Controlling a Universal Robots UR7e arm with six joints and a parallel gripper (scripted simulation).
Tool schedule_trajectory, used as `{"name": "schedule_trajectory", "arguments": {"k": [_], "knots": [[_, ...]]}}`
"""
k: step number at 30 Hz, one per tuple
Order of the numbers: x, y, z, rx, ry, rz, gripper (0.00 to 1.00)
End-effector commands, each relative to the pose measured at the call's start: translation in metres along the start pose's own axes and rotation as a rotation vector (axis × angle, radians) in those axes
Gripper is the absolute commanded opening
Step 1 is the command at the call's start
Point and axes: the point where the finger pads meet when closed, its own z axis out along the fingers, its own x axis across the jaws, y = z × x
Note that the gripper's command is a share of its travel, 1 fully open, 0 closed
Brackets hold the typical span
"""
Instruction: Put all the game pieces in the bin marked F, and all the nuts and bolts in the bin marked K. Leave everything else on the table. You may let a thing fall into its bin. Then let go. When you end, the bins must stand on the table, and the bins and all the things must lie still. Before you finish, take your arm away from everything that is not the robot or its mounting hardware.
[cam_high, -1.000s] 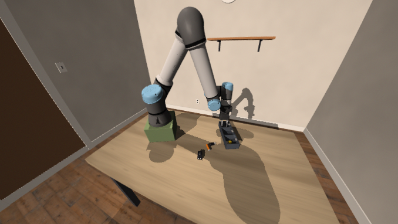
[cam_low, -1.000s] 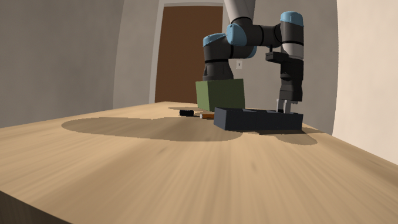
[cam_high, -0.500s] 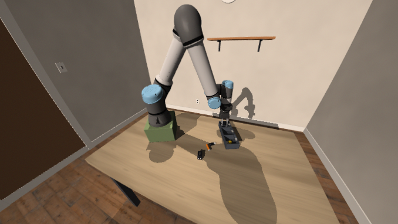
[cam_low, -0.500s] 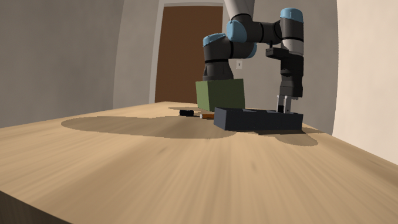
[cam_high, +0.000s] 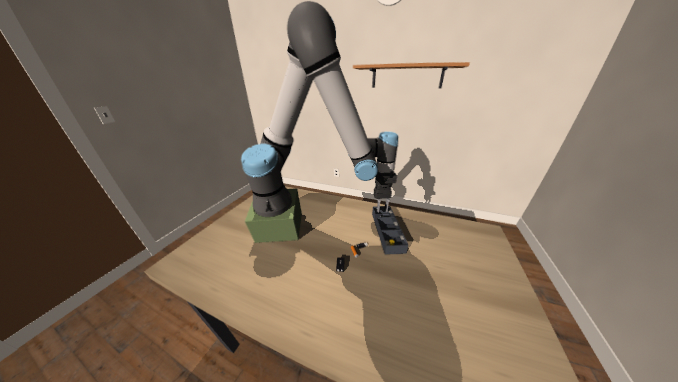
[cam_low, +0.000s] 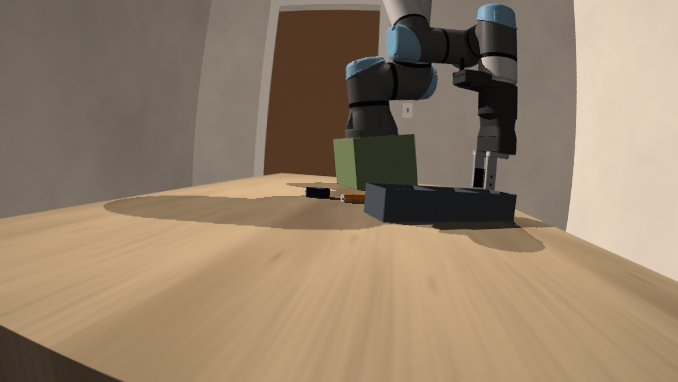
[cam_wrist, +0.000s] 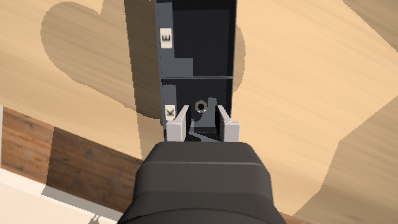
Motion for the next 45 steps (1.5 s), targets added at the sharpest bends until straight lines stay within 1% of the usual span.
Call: {"name": "schedule_trajectory", "arguments": {"k": [1,11,12,13,15,30,32,45], "knots": [[-0.001,0.0,-0.018,0.0,-0.002,0.0,0.64],[0.0,0.0,-0.019,0.0,-0.002,0.0,0.64],[0.0,0.0,-0.023,0.0,-0.002,0.0,1.0],[0.0,0.0,-0.027,0.0,-0.002,0.0,1.0],[0.0,0.0,-0.027,0.0,-0.002,0.0,1.0],[0.0,0.0,-0.087,0.0,-0.002,0.0,1.0],[0.0,0.0,-0.087,0.0,-0.002,0.0,1.0],[0.0,0.0,-0.139,0.0,-0.002,0.0,1.0]]}}
